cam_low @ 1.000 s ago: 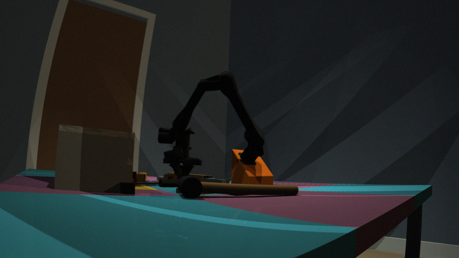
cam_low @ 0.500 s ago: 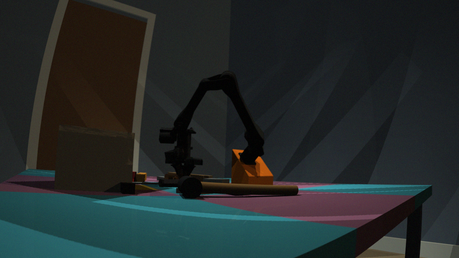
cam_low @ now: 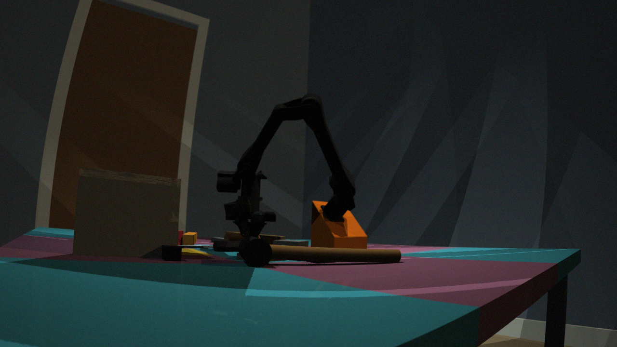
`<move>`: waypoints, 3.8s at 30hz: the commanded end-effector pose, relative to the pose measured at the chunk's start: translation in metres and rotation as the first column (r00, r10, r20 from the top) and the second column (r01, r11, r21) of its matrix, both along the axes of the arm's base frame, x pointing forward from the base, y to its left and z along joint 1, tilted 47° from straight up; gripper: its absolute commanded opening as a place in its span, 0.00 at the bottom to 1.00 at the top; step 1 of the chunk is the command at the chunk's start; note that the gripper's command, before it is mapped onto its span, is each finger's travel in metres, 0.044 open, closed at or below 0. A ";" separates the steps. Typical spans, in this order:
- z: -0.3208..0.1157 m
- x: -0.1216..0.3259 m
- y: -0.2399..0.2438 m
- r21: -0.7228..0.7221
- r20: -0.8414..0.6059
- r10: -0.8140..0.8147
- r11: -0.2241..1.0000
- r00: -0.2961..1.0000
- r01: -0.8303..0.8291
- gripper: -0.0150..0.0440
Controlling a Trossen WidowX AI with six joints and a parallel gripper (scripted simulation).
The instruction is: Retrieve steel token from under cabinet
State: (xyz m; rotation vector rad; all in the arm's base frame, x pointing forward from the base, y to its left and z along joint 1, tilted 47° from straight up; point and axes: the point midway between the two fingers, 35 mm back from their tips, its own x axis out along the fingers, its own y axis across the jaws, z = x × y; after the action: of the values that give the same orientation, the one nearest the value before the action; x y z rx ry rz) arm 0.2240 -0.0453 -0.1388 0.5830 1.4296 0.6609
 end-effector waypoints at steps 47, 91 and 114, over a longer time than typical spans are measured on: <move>0.009 -0.004 0.011 -0.002 -0.007 -0.008 1.000 1.000 0.008 0.49; 0.012 0.037 0.012 0.000 -0.002 -0.008 1.000 1.000 0.008 0.25; 0.015 0.067 0.013 0.001 0.000 -0.008 1.000 1.000 0.008 0.25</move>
State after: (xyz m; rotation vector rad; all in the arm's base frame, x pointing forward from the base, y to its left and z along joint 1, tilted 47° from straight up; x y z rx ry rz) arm 0.2852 -0.0325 -0.1245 0.5884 1.4296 0.6569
